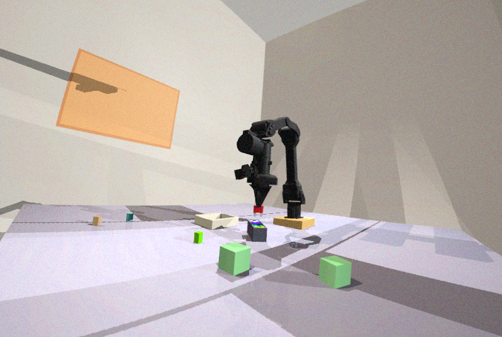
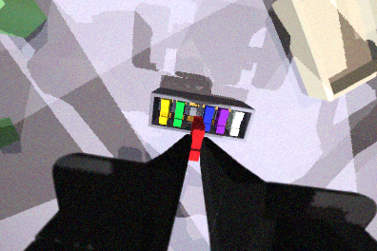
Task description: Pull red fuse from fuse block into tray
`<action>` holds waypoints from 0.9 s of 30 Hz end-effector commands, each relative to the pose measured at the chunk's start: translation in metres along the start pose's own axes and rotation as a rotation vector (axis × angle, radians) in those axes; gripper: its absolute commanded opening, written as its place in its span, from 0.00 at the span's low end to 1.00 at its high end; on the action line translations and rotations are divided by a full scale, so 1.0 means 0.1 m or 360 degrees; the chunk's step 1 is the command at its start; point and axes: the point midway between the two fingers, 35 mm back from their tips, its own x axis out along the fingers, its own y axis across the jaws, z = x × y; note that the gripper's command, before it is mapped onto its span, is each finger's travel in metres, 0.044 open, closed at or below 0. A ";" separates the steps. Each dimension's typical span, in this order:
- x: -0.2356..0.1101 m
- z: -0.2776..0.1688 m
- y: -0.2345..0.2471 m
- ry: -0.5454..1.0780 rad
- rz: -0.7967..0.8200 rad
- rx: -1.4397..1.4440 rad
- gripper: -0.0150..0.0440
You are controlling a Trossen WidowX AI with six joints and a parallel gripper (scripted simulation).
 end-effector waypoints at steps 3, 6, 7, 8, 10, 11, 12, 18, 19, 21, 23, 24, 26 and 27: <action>-0.03 0.11 -0.06 -0.0002 0.0008 0.0006 0.25; -0.03 0.24 -0.16 -0.0003 0.0008 0.0006 0.25; -0.03 0.28 -0.19 -0.0004 0.0008 0.0006 0.25; -0.03 0.32 -0.22 -0.0004 0.0008 0.0006 0.25; -0.03 0.41 -0.29 -0.0005 0.0007 0.0006 0.25; -0.04 0.45 -0.33 -0.0006 0.0007 0.0006 0.25; -0.04 0.49 -0.36 -0.0006 0.0007 0.0006 0.25; -0.04 0.72 -0.60 -0.0009 0.0004 0.0006 0.25; -0.04 0.75 -0.65 -0.0010 0.0004 0.0006 0.25; -0.04 0.82 -0.73 -0.0011 0.0003 0.0006 0.25; -0.04 0.89 -0.82 -0.0012 0.0001 0.0006 0.25; -0.04 0.92 -0.87 -0.0012 0.0001 0.0006 0.25; -0.04 0.98 -0.97 -0.0014 -0.0001 0.0006 0.25; -0.04 1.01 -1.01 -0.0014 -0.0002 0.0006 0.25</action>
